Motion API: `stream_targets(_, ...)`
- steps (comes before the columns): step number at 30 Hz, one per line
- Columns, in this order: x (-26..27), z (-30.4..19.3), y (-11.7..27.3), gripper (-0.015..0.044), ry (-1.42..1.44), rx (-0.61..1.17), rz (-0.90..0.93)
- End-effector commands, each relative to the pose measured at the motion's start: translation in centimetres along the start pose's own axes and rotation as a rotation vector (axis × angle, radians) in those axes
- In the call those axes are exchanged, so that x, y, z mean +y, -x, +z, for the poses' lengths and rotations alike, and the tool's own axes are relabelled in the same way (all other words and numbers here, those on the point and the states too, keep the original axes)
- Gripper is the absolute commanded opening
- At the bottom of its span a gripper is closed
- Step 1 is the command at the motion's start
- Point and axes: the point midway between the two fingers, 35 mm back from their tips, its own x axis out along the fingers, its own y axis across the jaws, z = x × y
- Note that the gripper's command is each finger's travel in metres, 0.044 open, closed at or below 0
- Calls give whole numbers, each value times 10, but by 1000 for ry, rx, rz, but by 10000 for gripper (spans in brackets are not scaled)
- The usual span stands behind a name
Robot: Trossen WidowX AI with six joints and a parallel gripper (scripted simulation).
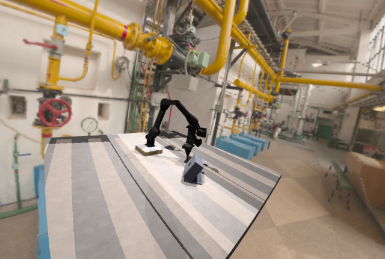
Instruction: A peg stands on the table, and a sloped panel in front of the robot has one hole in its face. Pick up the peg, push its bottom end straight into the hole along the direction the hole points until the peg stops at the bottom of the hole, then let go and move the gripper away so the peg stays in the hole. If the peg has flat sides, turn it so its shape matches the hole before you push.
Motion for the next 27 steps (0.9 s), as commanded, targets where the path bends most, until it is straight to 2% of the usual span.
stream_targets(1,0,0,0,72,0,0,1)
stream_targets(2,0,0,0,46,0,0,1)
stream_targets(9,0,0,0,0,0,0,1)
stream_targets(27,-1,3,60,0,-4,4,5)
